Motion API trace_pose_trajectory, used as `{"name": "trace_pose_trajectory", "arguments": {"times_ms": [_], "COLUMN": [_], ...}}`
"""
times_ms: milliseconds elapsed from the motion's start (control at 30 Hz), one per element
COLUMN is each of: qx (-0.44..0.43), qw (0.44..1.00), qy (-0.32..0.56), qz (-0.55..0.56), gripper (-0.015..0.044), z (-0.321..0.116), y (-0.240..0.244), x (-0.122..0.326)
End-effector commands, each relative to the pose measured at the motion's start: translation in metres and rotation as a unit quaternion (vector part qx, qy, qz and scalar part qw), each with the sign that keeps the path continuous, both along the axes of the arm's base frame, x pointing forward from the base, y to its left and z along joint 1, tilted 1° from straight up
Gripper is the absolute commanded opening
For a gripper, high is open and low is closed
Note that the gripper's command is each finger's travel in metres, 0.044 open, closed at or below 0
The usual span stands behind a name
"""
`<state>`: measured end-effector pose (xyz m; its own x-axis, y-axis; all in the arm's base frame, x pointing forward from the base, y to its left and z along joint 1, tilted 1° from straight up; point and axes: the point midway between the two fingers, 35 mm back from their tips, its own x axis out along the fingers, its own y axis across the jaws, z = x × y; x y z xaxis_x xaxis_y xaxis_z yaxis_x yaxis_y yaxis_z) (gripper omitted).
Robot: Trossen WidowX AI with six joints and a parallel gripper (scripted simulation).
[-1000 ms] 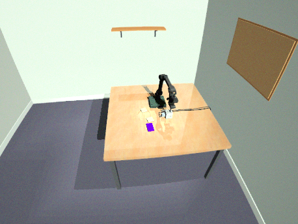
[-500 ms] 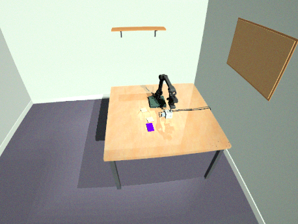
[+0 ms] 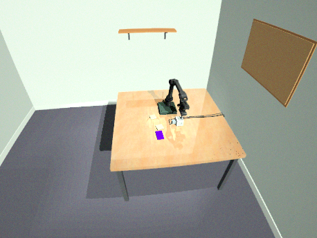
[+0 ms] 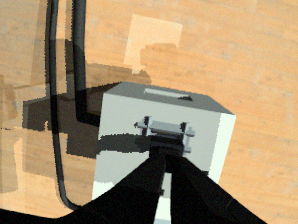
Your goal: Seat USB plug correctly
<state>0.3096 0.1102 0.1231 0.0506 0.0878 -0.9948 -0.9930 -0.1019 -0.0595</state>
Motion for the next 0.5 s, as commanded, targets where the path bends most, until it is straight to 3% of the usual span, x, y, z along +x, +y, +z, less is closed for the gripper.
{"name": "trace_pose_trajectory", "arguments": {"times_ms": [0, 467], "qx": [0.002, 0.002], "qw": [1.0, 1.0], "qy": [0.001, 0.001], "qz": [-0.002, -0.002], "gripper": [0.0, 0.0], "z": [-0.0011, -0.0027], "y": [0.0007, 0.0007], "x": [0.0, 0.0001]}}
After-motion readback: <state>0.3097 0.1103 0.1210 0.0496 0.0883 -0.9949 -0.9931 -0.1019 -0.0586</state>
